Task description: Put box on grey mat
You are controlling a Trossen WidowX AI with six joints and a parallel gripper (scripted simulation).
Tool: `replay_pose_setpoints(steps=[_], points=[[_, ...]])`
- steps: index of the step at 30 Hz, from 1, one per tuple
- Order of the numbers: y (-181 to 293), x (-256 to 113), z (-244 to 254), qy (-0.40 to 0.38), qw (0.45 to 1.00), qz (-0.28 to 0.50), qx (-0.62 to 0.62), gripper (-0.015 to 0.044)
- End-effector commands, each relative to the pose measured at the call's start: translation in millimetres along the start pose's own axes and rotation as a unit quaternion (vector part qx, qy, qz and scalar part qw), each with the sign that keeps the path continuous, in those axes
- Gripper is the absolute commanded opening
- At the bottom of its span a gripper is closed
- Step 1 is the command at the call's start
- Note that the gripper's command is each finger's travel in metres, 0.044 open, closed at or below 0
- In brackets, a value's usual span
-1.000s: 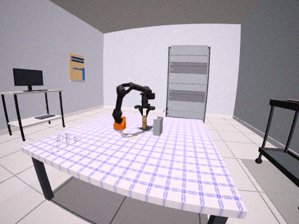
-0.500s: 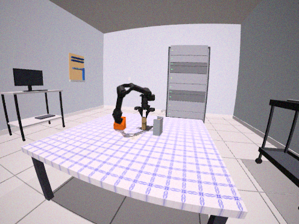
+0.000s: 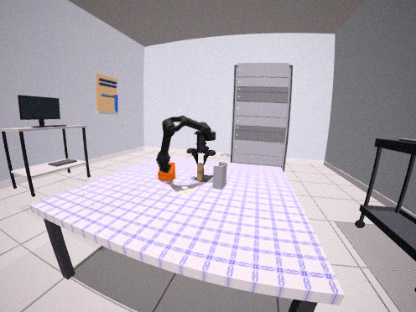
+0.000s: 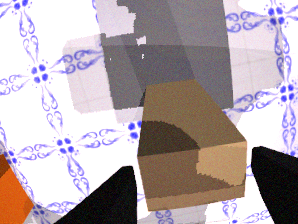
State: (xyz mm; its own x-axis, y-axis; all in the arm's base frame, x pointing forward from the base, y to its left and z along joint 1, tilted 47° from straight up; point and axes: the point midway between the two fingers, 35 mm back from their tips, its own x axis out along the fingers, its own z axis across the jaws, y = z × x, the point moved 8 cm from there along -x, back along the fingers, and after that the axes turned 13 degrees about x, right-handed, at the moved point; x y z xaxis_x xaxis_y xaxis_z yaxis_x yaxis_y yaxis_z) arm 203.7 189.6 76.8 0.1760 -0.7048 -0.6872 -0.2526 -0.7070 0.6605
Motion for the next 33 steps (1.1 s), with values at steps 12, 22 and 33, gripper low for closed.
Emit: replay_pose_setpoints(steps=[12, 22, 33], points=[[6.6, -20.5, 11.5, 0.052, 0.998, -0.031, -0.001, 0.0235], [11.8, -34.5, 21.9, 0.092, 0.994, -0.059, -0.003, 0.0235], [13.0, -44.7, 22.1, 0.093, 0.994, -0.059, -0.003, 0.0340]])
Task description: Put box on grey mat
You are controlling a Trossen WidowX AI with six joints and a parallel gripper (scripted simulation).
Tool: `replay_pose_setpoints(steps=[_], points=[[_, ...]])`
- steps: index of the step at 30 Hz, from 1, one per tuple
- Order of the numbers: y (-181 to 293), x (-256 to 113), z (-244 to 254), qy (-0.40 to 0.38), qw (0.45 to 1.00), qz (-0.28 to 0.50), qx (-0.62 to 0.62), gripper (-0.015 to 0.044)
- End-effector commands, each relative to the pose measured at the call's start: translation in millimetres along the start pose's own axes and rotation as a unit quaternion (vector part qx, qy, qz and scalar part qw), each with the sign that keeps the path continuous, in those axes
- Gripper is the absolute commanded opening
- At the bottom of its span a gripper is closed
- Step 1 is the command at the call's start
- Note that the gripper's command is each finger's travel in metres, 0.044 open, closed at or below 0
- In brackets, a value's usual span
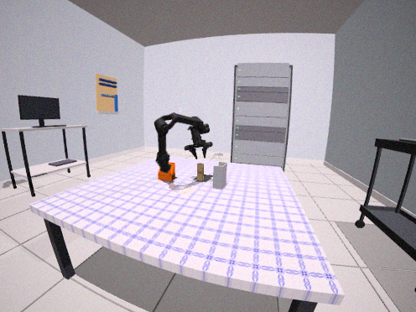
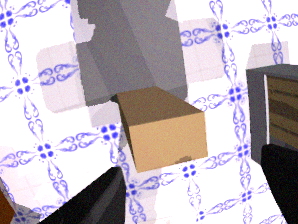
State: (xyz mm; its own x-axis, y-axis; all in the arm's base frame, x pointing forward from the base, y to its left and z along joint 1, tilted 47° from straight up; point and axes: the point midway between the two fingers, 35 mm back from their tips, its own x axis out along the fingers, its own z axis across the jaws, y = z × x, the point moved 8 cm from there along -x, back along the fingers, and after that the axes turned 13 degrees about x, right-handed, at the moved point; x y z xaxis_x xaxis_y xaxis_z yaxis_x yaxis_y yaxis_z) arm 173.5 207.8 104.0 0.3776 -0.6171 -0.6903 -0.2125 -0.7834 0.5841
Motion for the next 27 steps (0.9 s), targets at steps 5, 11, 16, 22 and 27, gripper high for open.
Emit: replay_pose_setpoints(steps=[5, 11, 16, 22, 27], points=[[0.0, -22.2, -2.9, 0.001, 1.000, -0.002, 0.003, 0.0440], [5.6, -22.2, -5.0, -0.007, 1.000, -0.027, 0.002, 0.0440], [13.5, -22.3, -7.9, -0.016, 0.998, -0.066, 0.000, 0.0440], [20.4, -22.5, -10.4, -0.019, 0.995, -0.101, -0.003, 0.0440], [23.5, -19.4, -12.1, -0.035, 0.993, -0.111, -0.003, 0.0440]])
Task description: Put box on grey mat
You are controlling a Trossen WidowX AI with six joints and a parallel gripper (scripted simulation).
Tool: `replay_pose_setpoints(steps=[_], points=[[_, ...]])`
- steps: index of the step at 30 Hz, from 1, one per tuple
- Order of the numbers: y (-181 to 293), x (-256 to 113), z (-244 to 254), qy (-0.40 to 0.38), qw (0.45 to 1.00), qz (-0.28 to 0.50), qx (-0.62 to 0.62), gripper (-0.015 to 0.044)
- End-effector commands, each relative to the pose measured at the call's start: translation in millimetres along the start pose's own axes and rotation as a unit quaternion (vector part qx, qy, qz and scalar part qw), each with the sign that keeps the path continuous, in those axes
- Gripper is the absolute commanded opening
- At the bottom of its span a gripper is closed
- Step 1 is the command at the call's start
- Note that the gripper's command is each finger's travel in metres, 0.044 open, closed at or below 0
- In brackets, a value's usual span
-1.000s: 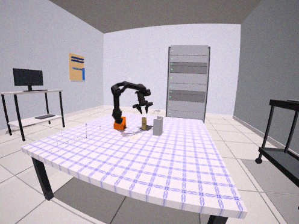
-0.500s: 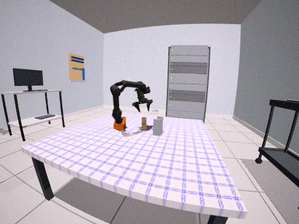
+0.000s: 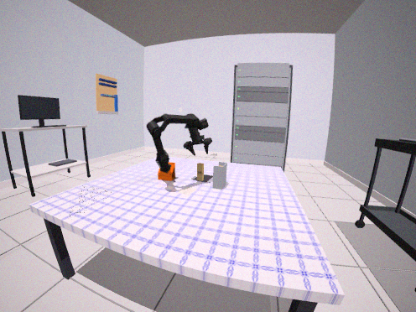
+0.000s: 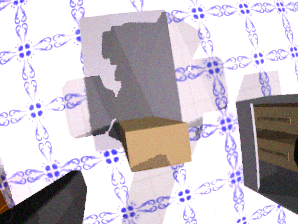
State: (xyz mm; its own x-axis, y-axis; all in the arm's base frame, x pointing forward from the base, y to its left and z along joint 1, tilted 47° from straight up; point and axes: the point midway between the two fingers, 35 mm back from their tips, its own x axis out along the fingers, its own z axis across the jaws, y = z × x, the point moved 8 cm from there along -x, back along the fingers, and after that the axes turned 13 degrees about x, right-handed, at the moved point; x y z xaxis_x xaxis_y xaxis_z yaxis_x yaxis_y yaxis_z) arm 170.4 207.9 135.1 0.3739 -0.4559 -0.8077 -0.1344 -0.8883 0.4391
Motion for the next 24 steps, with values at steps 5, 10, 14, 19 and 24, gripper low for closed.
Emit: replay_pose_setpoints(steps=[5, 10, 14, 19, 24], points=[[17.4, 9.5, -7.1, -0.060, 0.997, -0.055, 0.002, 0.0440], [29.1, 15.7, -11.9, -0.096, 0.990, -0.102, 0.004, 0.0440], [38.2, 19.9, -15.3, -0.117, 0.983, -0.144, 0.004, 0.0440], [49.4, 24.3, -19.1, -0.134, 0.971, -0.200, 0.005, 0.0440], [60.6, 27.7, -22.6, -0.139, 0.956, -0.258, 0.004, 0.0440]])
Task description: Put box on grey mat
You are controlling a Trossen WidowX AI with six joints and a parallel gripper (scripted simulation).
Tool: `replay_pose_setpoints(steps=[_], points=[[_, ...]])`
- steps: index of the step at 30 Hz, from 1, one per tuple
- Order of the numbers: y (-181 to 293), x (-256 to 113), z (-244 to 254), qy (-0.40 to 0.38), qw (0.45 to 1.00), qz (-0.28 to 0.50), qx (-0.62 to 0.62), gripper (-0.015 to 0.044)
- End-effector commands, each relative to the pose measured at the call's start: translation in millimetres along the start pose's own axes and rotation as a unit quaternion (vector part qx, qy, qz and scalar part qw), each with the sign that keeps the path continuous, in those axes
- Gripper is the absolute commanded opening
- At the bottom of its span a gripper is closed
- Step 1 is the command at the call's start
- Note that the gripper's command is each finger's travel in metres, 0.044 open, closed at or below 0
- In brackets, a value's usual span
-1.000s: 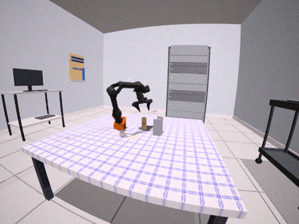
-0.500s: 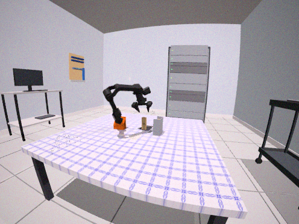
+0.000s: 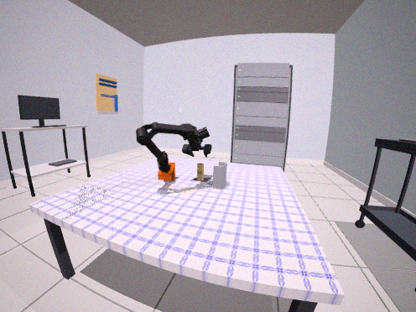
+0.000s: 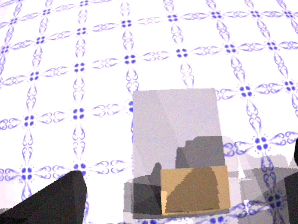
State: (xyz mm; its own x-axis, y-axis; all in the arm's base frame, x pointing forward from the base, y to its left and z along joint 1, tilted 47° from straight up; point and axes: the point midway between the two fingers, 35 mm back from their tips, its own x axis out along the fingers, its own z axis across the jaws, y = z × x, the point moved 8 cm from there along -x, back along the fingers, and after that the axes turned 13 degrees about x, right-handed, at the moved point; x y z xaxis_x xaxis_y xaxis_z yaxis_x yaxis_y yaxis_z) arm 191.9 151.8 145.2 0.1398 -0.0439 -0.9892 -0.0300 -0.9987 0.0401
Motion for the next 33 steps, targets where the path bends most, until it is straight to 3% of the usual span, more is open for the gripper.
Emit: replay_pose_setpoints(steps=[1, 8, 16, 33], points=[[11.4, -2.9, -2.8, -0.004, 0.998, -0.057, -0.008, 0.0440], [25.2, -7.3, -6.4, 0.004, 0.991, -0.132, -0.023, 0.0440], [27.6, -8.7, -7.7, 0.005, 0.991, -0.133, -0.024, 0.0440], [81.2, -43.2, -28.6, 0.000, 0.992, -0.127, -0.025, 0.0440]])
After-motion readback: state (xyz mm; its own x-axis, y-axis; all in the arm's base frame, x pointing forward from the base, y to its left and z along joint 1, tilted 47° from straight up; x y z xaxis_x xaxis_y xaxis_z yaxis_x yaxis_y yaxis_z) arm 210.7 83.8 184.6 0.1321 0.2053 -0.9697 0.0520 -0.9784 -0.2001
